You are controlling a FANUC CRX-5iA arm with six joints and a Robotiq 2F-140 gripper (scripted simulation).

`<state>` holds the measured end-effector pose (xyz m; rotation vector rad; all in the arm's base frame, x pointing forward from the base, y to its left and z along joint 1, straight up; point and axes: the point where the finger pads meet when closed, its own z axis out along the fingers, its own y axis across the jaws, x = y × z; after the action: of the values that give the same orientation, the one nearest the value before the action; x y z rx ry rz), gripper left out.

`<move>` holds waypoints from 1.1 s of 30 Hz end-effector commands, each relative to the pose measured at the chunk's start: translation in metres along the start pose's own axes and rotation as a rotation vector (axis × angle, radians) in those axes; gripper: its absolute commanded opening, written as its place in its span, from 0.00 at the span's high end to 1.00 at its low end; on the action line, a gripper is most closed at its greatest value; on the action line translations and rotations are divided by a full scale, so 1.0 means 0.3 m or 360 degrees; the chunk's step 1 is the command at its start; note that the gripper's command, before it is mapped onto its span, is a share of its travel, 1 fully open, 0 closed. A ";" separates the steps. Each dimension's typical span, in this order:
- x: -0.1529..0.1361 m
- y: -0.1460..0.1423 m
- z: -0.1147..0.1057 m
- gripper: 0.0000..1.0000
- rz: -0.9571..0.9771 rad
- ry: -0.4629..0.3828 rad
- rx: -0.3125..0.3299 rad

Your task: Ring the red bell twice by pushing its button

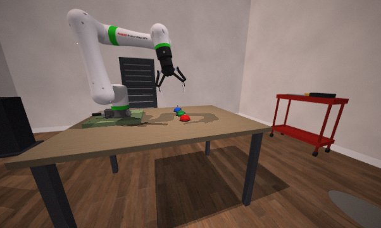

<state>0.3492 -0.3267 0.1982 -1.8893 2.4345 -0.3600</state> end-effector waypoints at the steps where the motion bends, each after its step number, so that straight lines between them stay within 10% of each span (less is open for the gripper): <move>1: -0.166 -0.136 0.090 0.00 -0.0066 -0.0108 -0.0144; 9: -0.428 -0.254 0.210 0.00 -0.0159 -0.0189 -0.0308; 15: -0.448 -0.260 0.219 0.00 -0.0167 -0.0194 -0.0321; 16: -0.448 -0.260 0.219 1.00 -0.0167 -0.0194 -0.0321; 33: -0.448 -0.260 0.219 1.00 -0.0167 -0.0194 -0.0321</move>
<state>0.4692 -0.2262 0.1354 -2.0544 2.3779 0.0006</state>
